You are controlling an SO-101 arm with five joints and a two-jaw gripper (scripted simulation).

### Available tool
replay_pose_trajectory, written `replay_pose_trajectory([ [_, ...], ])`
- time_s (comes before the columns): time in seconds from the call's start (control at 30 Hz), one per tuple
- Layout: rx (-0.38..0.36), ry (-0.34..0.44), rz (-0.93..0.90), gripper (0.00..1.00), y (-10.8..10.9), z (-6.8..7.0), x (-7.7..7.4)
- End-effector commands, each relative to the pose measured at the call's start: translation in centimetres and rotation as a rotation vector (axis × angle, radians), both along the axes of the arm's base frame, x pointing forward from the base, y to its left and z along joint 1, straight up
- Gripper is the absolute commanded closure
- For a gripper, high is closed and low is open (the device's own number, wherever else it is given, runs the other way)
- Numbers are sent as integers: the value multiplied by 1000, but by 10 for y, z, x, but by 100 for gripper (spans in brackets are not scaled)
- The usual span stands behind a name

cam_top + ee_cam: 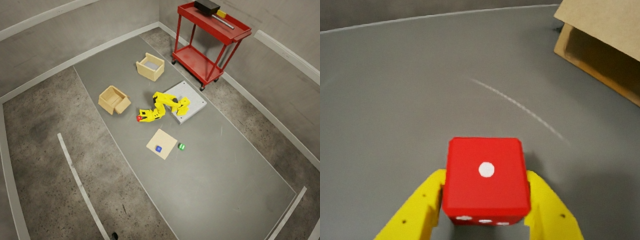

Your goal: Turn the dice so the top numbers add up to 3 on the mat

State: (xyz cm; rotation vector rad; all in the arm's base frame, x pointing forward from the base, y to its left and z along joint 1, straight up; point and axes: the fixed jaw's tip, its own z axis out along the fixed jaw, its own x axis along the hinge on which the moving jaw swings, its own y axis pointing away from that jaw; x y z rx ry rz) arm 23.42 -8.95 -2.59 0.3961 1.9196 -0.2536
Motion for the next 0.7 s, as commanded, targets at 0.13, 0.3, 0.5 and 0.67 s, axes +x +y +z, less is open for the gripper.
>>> replay_pose_trajectory([
  [0.13, -11, -6, -5, 80, -2, 0, 0],
  [0.3, -11, -6, -5, 76, -2, 0, 0],
  [0.5, -11, -6, -5, 71, -2, 0, 0],
  [0.67, -11, -6, -5, 67, -2, 0, 0],
])
